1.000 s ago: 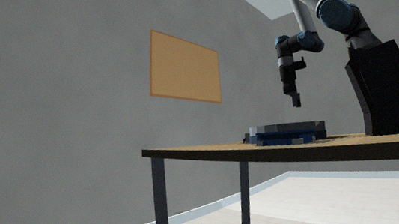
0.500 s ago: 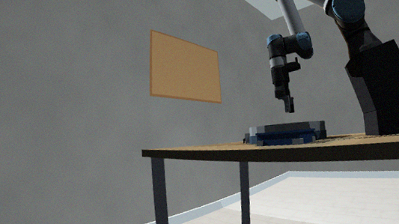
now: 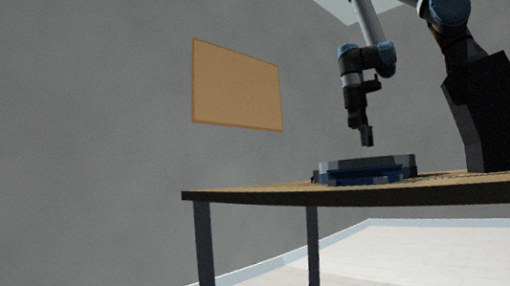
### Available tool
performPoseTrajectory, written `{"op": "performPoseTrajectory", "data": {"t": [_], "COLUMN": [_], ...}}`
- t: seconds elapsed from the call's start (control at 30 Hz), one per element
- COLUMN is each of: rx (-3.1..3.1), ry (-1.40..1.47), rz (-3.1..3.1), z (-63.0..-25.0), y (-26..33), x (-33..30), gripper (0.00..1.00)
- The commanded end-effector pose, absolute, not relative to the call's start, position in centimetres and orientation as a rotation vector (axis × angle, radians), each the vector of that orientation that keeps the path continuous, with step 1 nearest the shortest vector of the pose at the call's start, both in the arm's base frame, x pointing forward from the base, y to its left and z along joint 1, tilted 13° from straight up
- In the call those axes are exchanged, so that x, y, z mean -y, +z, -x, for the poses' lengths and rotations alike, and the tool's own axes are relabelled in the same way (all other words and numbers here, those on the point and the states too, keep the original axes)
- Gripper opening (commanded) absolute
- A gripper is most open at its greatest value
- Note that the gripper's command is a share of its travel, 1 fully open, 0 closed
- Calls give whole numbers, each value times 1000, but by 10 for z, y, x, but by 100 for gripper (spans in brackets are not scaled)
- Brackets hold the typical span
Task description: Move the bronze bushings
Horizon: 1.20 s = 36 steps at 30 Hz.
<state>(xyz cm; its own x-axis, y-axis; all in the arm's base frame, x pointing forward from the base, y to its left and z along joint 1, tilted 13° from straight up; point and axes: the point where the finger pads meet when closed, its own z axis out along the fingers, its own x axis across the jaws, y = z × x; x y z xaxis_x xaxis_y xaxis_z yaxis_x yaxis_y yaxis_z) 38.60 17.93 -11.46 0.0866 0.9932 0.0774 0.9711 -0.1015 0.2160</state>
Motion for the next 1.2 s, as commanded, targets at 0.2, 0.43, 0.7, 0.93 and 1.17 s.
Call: {"op": "performPoseTrajectory", "data": {"t": [0.2,0.43,0.7,0.93,1.17], "rx": [-2028,-2028,-2028,-2028,-2028], "ry": [311,311,311,311,311], "rz": [-2232,-2232,-2232,-2232,-2232], "z": [-386,-386,-386,-386,-388], "y": [-114,-114,-114,-114,-120], "x": [-180,-180,-180,-180,-180], "gripper": [76,76,76,76,76]}}
